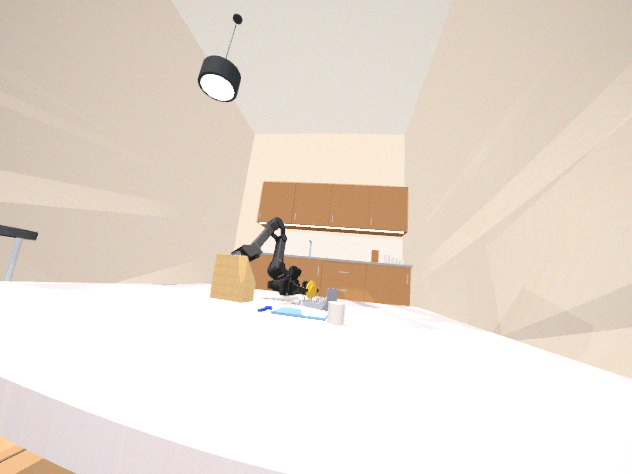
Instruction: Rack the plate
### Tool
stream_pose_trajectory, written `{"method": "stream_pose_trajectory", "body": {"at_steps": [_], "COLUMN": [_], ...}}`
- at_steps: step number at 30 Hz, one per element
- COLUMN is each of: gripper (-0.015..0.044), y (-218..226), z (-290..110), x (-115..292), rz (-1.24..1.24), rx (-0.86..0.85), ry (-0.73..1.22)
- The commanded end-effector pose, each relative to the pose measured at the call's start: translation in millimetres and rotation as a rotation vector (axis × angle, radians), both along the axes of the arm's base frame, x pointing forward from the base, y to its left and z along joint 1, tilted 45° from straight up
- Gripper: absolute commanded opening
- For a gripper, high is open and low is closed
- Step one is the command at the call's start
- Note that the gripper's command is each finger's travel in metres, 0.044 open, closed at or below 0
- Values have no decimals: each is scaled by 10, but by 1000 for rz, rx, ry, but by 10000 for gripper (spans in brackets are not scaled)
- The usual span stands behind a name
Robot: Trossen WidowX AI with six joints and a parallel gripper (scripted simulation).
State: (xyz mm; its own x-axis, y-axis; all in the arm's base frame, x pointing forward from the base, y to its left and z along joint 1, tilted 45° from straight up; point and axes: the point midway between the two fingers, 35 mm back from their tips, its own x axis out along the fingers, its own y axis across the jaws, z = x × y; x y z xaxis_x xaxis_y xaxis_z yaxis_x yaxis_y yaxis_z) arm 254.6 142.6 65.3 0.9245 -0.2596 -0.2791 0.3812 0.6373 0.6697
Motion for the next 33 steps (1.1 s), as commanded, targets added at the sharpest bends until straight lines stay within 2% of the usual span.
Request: {"method": "stream_pose_trajectory", "body": {"at_steps": [1,15,30,33], "gripper": [0,0,394,400], "y": [92,52,58,58], "z": [-85,-83,-79,-79], "x": [5,-8,-6,-6], "rz": [0,7,6,6], "rx": [4,-7,-2,-2], "ry": [-5,9,6,6]}}
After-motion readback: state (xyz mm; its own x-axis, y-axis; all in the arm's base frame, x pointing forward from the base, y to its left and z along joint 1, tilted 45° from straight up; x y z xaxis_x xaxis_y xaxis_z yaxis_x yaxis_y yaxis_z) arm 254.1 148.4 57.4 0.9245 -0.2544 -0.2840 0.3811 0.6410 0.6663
